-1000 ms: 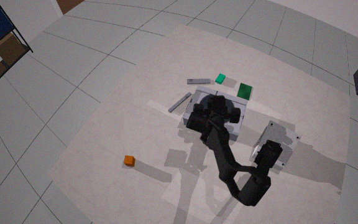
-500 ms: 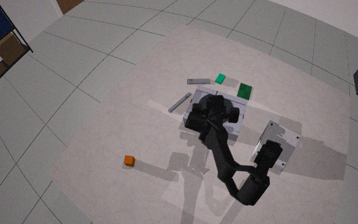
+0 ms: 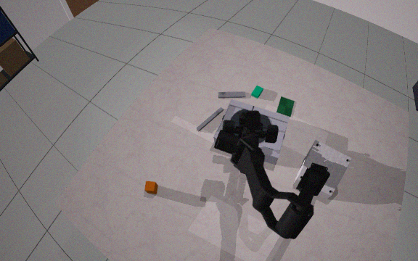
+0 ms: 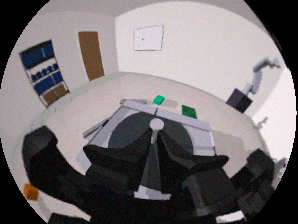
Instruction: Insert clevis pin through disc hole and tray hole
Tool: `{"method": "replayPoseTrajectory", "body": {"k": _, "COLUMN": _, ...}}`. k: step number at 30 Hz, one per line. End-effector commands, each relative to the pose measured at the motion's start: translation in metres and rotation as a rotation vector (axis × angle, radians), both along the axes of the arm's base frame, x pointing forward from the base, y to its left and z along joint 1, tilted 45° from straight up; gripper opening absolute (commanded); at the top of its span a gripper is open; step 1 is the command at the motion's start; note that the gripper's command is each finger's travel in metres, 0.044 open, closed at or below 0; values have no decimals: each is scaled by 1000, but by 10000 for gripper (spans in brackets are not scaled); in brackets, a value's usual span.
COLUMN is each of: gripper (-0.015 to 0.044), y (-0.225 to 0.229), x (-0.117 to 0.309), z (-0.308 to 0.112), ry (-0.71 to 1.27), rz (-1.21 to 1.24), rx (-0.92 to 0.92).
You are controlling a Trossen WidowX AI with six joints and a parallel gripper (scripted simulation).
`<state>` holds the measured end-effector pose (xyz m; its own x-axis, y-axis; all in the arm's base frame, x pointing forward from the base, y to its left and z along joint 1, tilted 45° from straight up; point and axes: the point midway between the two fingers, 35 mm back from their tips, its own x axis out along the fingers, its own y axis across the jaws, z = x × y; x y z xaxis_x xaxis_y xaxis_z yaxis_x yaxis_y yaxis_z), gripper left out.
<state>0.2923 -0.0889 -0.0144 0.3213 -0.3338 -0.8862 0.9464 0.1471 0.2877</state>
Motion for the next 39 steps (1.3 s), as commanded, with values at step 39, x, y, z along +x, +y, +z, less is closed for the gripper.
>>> {"method": "replayPoseTrajectory", "body": {"k": 39, "gripper": 0, "y": 2, "x": 14, "z": 4, "ry": -3, "rz": -1, "rx": 3}}
